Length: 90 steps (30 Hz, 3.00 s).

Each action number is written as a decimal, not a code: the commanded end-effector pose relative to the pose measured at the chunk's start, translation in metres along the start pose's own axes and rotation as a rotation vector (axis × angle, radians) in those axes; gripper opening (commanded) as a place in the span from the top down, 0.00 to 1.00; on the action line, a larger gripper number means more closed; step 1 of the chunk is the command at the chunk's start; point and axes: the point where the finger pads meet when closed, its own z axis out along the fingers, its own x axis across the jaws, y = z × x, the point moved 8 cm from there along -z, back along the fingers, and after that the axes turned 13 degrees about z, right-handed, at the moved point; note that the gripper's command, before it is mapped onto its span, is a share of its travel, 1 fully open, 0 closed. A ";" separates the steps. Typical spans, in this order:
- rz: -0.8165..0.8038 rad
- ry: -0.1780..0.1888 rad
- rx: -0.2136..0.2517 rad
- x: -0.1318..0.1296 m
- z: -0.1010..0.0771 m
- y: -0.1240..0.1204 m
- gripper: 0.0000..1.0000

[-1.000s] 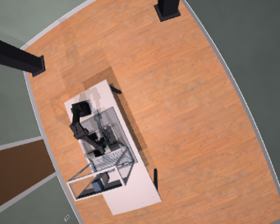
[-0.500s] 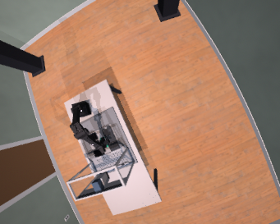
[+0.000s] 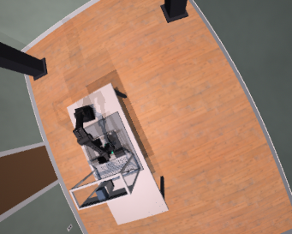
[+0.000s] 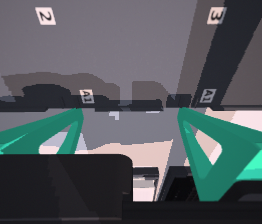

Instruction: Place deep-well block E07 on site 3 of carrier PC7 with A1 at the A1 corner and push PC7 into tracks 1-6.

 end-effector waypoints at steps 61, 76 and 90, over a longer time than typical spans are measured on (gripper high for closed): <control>-0.004 -0.022 -0.021 -0.007 -0.094 -0.007 0.00; 0.094 0.005 -0.013 0.000 -0.115 -0.027 0.00; 0.489 -0.004 -0.017 0.030 -0.106 -0.100 0.00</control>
